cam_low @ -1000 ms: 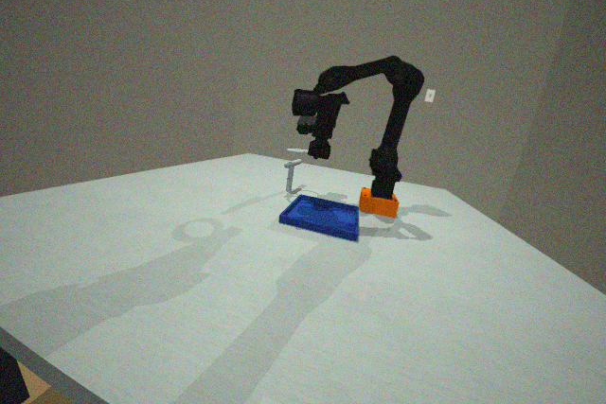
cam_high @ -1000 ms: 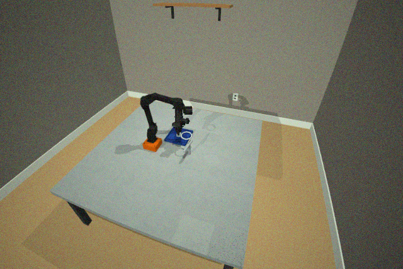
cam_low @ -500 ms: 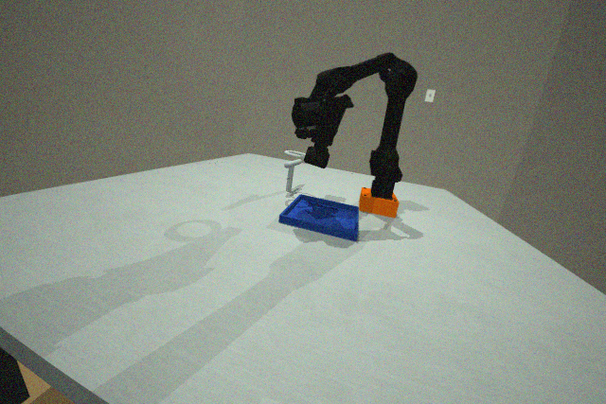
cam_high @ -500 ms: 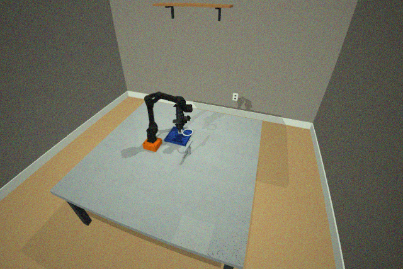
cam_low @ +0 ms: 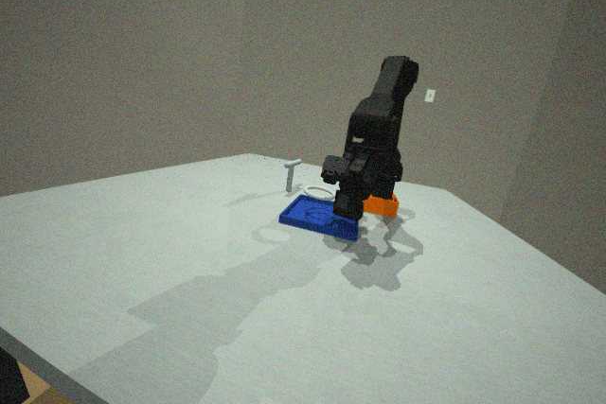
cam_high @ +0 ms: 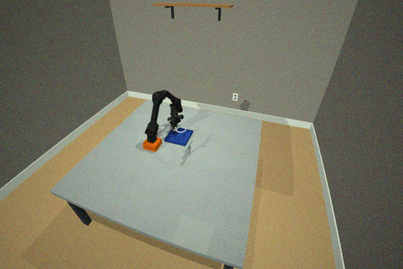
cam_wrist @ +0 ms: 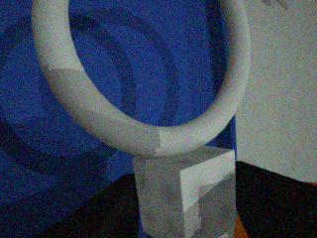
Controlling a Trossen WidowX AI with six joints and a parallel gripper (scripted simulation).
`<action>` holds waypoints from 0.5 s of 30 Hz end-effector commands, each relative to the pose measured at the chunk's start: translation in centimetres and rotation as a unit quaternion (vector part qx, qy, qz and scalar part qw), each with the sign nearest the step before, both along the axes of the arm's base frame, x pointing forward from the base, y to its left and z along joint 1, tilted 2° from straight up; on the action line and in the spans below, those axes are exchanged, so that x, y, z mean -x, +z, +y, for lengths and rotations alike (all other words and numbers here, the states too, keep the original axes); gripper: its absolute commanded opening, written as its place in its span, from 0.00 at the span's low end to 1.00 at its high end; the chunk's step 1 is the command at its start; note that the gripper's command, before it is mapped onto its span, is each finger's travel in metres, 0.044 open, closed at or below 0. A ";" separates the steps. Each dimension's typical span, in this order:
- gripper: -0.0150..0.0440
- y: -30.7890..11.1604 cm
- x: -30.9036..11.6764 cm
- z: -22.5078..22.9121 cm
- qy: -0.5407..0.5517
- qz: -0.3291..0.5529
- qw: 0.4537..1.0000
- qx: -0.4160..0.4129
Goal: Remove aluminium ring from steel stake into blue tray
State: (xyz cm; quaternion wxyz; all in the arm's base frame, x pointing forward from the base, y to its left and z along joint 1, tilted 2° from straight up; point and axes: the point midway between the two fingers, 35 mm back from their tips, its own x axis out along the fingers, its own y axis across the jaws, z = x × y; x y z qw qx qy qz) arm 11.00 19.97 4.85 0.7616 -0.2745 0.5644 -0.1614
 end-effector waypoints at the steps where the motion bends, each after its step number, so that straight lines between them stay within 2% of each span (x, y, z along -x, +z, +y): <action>1: 0.25 -1.4 0.1 0.1 -0.007 -0.002 1.000 0.000; 7: 0.25 -2.9 0.1 0.1 -0.007 -0.002 1.000 0.000; 15: 0.61 -2.5 0.0 0.2 -0.005 -0.002 1.000 -0.001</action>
